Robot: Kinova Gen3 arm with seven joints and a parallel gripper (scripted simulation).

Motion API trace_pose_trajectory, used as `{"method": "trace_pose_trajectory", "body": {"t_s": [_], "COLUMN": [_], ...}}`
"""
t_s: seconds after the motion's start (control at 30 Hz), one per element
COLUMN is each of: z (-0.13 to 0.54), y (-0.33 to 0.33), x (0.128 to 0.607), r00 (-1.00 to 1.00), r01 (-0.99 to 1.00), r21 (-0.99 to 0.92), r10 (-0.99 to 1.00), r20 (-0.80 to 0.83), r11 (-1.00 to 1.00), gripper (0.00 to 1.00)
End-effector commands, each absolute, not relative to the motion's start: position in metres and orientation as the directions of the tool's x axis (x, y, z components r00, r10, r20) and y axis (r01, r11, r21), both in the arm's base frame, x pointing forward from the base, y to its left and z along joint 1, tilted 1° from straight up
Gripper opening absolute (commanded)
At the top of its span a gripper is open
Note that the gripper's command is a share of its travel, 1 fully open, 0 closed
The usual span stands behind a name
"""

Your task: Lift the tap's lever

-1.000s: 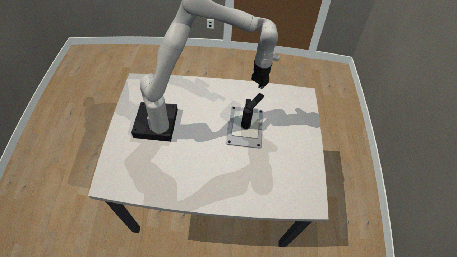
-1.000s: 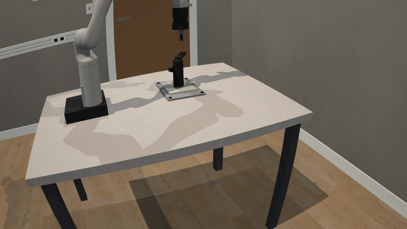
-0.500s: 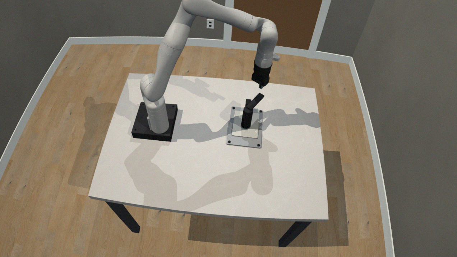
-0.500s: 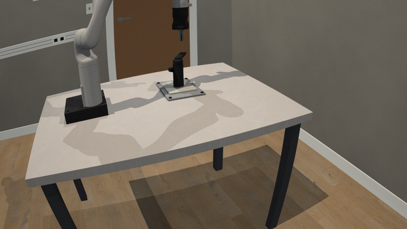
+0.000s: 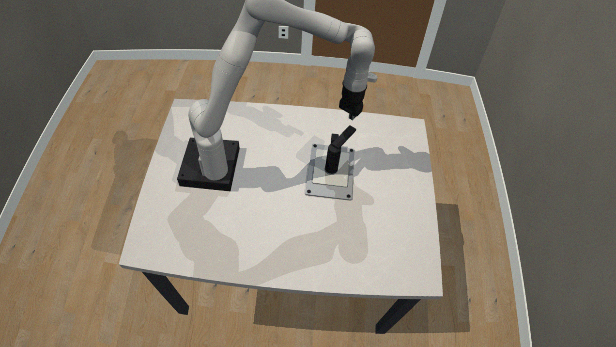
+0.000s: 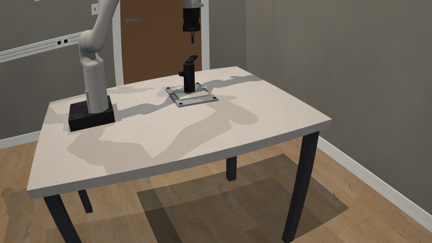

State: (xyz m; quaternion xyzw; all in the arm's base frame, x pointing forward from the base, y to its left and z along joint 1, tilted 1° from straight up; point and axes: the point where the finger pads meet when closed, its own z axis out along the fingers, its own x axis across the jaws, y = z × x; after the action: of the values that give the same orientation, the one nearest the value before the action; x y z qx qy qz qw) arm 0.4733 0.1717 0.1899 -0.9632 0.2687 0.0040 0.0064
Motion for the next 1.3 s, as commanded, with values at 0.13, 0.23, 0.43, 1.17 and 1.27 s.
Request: {"method": "trace_pose_trajectory", "body": {"t_s": [0.13,0.23,0.43,1.17,1.27], "z": [0.1907,0.1907,0.1907,0.1868,0.1841], "y": [0.1718,0.1718,0.1718,0.1718,0.1718], "x": [0.4736,0.4736,0.4736,0.4737,0.4737], "r00": [0.856,0.856,0.856,0.856,0.856], "r01": [-0.518,-0.518,-0.518,-0.517,-0.517], "r21": [-0.012,-0.012,-0.012,-0.009,-0.009], "r10": [-0.518,-0.518,-0.518,-0.517,-0.517], "r20": [-0.010,-0.010,-0.010,-0.010,-0.010], "r11": [-0.856,-0.856,-0.856,-0.856,-0.856], "gripper": [1.00,1.00,1.00,1.00,1.00]}}
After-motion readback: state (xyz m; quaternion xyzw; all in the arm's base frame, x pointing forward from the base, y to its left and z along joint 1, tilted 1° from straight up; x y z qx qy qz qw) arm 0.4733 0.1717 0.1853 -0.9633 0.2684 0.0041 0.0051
